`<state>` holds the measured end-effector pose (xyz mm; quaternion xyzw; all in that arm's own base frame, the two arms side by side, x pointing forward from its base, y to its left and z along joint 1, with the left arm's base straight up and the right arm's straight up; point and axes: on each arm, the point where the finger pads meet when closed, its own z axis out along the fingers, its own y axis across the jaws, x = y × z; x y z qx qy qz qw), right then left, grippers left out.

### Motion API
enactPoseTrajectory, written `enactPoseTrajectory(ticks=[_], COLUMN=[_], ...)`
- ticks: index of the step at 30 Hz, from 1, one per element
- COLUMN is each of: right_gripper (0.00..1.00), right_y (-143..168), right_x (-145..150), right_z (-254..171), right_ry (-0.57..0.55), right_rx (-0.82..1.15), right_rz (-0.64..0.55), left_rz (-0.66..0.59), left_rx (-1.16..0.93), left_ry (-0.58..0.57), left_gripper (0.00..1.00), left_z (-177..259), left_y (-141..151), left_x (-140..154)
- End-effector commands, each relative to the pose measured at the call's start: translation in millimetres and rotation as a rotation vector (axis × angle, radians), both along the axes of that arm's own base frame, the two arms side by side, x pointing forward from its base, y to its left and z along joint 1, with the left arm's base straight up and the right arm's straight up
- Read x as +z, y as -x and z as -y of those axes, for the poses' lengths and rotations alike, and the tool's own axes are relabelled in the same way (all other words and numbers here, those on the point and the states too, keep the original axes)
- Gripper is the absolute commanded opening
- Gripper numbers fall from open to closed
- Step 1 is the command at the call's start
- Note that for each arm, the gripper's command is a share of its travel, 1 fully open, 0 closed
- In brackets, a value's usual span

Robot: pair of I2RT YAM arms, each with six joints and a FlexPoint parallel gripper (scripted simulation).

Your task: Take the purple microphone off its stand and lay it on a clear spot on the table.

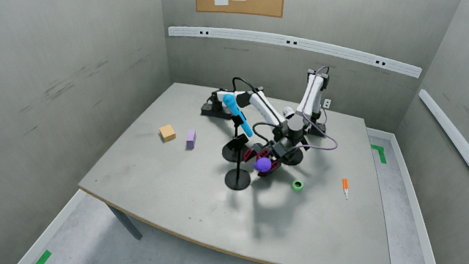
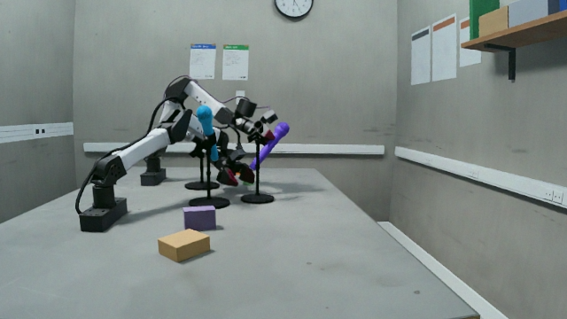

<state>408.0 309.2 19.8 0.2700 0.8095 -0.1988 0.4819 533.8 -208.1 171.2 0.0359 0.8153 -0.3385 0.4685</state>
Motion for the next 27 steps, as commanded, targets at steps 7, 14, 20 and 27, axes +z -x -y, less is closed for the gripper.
enactPoseTrajectory(ticks=[7, 14, 20, 27], right_gripper=[0.98, 0.98, 0.98, 0.98], right_y=[-5.7, -5.7, -5.5, -5.5], right_x=[26.0, 26.0, 26.0, 26.0], right_z=[-4.6, -4.6, -4.4, -4.4], right_ry=[-0.025, -0.025, -0.023, -0.023], right_rx=[0.002, 0.002, 0.002, 0.002], right_rz=[0.038, 0.038, 0.037, 0.037], left_rz=[0.162, 0.162, 0.163, 0.163], left_rx=[-0.002, -0.002, 0.001, 0.001], left_ry=[0.039, 0.039, 0.038, 0.038], left_gripper=[0.00, 0.00, 0.00, 0.00], left_z=[-2.1, -2.1, -3.9, -3.9], left_y=[-8.5, -8.5, -9.1, -9.1], left_x=[69.5, 69.5, 69.8, 69.8])
